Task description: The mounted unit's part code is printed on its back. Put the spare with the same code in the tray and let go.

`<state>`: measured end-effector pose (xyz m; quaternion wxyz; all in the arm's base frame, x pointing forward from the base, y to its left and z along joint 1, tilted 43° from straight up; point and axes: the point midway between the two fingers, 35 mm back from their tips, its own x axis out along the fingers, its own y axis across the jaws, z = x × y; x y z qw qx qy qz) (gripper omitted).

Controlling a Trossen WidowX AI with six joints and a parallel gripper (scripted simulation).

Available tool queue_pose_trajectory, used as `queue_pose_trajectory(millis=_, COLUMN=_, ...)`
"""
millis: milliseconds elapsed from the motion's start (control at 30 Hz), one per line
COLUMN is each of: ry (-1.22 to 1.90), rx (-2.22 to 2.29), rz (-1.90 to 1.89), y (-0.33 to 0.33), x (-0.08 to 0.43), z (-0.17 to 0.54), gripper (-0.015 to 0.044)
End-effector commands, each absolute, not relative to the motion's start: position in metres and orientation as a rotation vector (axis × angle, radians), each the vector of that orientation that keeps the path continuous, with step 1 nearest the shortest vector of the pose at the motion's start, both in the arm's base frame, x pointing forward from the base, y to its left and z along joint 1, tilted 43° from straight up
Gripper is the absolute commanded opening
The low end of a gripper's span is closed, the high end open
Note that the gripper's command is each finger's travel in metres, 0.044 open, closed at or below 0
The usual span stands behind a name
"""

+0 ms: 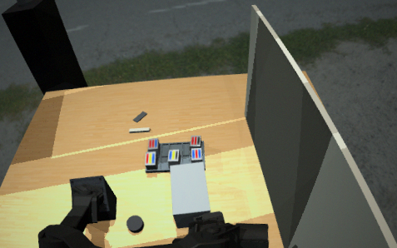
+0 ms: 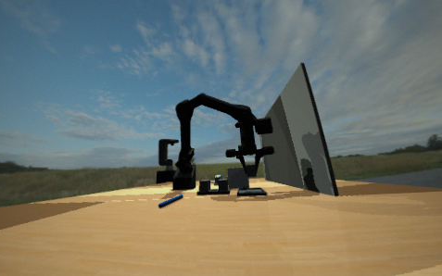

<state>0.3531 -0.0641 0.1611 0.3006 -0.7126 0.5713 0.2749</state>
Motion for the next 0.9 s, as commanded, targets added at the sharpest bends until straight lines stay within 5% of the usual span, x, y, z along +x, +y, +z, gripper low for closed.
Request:
queue_pose_trajectory(millis=0, ry=1.514, rx=-1.893, rz=0.738, y=-0.066, x=0.353, z=0.157, gripper=0.0000)
queue_pose_trajectory(millis=867, ry=1.516, rx=-1.896, rz=0.734, y=-0.081, x=0.354, z=0.142, gripper=0.0000)
